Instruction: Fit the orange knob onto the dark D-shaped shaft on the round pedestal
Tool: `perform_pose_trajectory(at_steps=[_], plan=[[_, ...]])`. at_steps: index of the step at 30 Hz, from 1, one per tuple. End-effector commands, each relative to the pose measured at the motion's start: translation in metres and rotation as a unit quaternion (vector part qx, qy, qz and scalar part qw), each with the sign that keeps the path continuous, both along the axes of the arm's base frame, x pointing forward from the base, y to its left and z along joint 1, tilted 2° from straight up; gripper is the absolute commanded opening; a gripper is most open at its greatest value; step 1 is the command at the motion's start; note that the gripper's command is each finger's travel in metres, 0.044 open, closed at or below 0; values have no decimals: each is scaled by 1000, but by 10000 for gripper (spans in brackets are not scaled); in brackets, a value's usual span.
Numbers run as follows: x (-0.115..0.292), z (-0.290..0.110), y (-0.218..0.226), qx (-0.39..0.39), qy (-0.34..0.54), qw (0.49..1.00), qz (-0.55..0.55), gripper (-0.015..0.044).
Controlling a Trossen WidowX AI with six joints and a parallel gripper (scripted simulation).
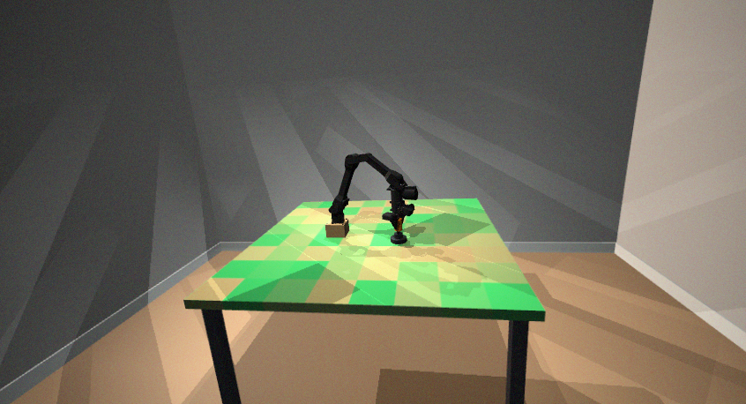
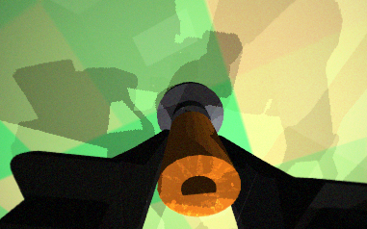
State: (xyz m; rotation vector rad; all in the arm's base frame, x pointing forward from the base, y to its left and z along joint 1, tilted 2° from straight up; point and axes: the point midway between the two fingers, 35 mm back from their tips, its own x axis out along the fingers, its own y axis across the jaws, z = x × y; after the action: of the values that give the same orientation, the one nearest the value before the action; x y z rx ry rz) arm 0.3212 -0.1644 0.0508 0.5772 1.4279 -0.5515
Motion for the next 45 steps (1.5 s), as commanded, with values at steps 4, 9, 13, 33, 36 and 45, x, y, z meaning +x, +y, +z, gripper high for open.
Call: perform_pose_trajectory(at_steps=[4, 9, 13, 33, 36, 45], plan=[[-3, -1, 1, 1, 1, 1000, -2, 0], [-3, 0, 1, 1, 1, 1000, -2, 0], [-4, 4, 1, 1, 1, 1000, -2, 0], [3, 0, -1, 7, 0, 994, -106, 0], [3, 0, -1, 7, 0, 994, -106, 0], [2, 5, -1, 7, 0, 994, -106, 0]])
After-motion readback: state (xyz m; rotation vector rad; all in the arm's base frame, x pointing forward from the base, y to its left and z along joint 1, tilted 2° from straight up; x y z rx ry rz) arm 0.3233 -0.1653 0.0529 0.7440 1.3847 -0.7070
